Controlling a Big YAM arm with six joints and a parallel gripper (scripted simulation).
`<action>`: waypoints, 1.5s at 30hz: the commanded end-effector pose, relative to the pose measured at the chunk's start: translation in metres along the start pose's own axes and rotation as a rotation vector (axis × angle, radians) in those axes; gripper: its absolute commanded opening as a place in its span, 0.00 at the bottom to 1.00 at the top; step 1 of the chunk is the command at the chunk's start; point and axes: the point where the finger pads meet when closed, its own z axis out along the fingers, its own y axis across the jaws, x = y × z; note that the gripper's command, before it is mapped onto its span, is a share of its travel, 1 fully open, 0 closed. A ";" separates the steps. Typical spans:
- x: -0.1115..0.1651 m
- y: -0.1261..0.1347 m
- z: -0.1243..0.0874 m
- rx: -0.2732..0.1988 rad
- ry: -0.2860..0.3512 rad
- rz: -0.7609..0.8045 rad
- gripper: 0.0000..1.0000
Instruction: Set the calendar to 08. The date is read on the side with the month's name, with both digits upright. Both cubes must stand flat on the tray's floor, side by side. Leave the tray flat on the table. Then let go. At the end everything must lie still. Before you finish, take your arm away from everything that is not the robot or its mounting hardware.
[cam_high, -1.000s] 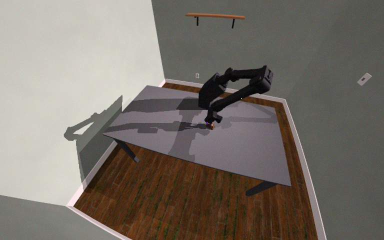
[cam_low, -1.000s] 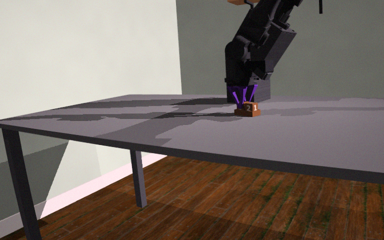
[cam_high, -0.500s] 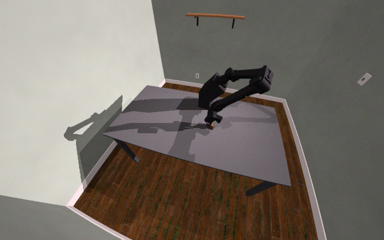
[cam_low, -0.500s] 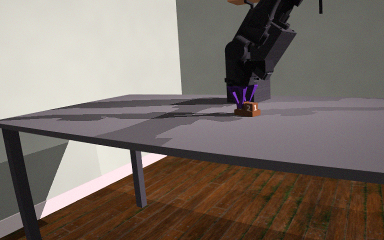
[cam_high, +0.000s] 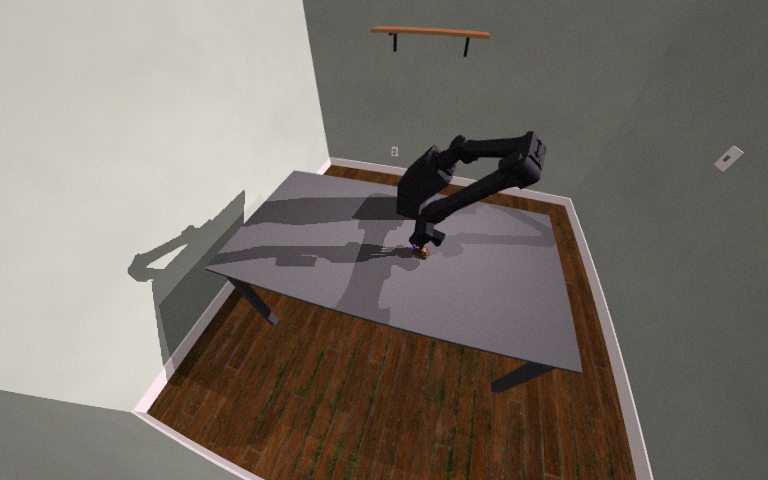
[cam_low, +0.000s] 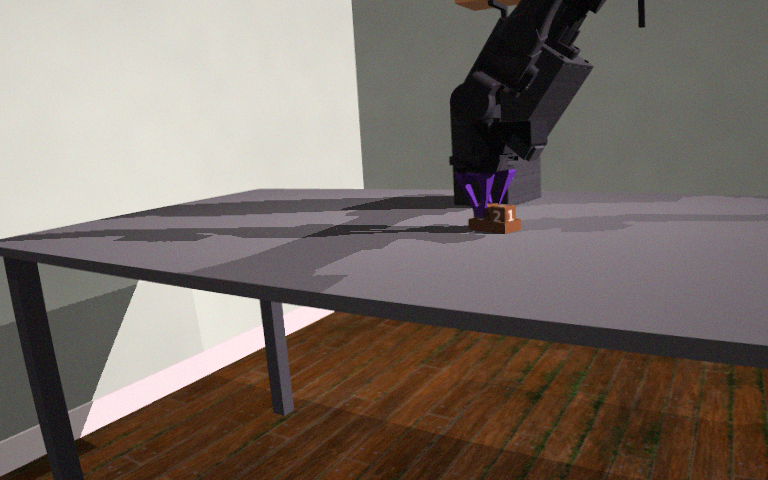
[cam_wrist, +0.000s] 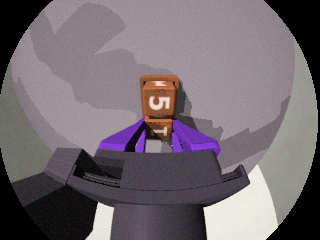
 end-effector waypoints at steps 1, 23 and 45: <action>-0.004 -0.004 0.002 0.007 -0.005 -0.006 0.26; -0.004 -0.004 0.002 0.007 -0.005 -0.007 0.26; -0.004 -0.004 0.002 0.007 -0.005 -0.007 0.38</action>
